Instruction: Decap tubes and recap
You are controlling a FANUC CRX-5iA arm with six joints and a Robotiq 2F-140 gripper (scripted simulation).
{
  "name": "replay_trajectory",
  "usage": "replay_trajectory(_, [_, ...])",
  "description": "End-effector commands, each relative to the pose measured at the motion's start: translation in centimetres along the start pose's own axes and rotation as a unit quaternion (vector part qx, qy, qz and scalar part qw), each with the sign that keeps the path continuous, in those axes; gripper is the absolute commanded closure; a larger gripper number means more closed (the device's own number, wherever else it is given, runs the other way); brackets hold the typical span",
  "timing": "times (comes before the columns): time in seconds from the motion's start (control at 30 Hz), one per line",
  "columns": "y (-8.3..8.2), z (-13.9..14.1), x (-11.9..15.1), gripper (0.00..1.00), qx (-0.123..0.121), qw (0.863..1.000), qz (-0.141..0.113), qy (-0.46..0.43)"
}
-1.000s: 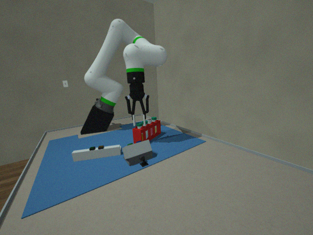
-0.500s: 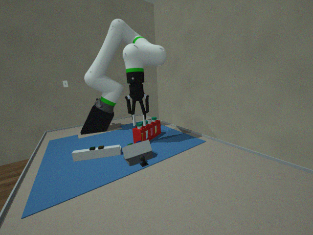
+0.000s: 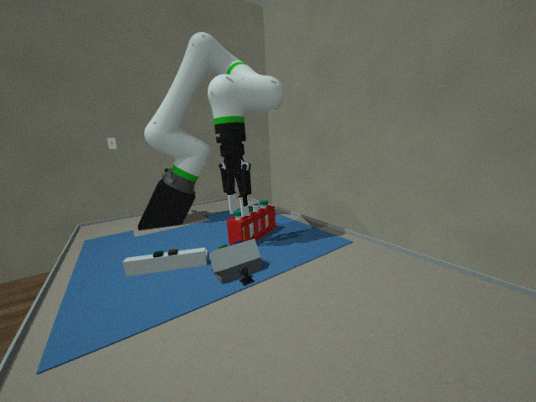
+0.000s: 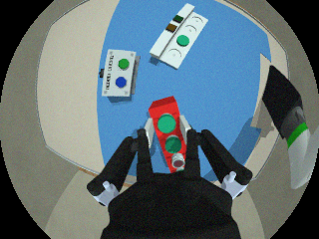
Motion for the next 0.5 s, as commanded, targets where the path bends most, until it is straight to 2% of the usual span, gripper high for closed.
replay_trajectory(0.0, [-0.02,-0.04,0.07,0.65,0.004,0.99,0.012,0.139])
replay_trajectory(0.07, [-0.02,-0.05,0.07,0.65,0.004,0.986,0.013,0.169])
replay_trajectory(0.37, [-0.02,-0.05,0.07,0.65,0.004,0.986,0.013,0.169])
replay_trajectory(0.4, [-0.02,-0.05,0.07,1.0,0.004,0.986,0.013,0.169])
replay_trajectory(0.47, [-0.02,-0.05,0.07,1.0,0.004,0.986,0.013,0.169])
Point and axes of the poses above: the point where the finger pads meet when closed, its own y axis out along the fingers, its own z axis across the jaws, x = y × z, the point moved 3 cm from there along -y, back along the fingers, and after that the axes turned 3 degrees about y, right-handed, at the moved point
